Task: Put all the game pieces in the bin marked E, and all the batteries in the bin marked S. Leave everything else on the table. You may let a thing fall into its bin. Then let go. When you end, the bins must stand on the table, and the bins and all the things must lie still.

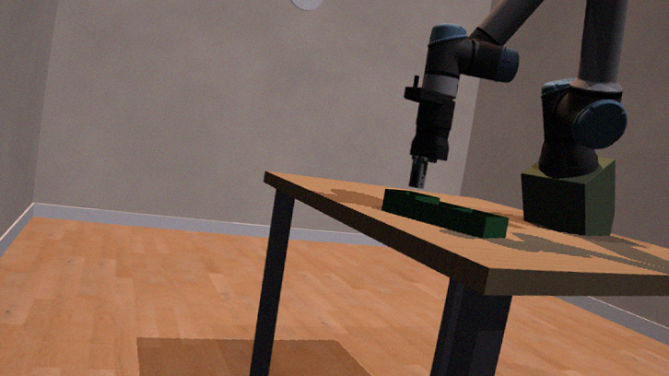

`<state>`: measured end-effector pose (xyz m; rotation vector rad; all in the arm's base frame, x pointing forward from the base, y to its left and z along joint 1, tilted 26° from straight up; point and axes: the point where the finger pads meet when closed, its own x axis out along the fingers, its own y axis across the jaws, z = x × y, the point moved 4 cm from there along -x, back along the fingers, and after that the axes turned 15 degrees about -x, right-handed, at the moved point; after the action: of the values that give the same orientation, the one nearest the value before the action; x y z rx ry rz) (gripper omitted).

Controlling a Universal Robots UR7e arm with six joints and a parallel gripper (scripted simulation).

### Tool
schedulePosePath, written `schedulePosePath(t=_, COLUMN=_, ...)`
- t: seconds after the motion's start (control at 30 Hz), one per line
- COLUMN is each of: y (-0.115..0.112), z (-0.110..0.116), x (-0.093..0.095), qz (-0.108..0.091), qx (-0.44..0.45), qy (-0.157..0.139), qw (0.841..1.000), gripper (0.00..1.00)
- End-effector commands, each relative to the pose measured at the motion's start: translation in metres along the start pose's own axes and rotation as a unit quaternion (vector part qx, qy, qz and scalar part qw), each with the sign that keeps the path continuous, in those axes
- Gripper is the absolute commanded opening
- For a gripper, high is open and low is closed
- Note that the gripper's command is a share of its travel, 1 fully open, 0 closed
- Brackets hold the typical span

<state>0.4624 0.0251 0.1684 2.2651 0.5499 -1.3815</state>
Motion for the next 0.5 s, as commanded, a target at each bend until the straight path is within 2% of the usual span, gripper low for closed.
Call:
schedulePosePath(t=0.0, y=0.0, z=0.0, x=0.013, qz=0.001, qx=0.0, qy=0.0, qw=1.0, gripper=0.31)
schedulePosePath(t=0.47, y=0.0, z=0.0, x=0.043, qz=0.001, qx=0.0, qy=0.0, qw=1.0, gripper=0.31)
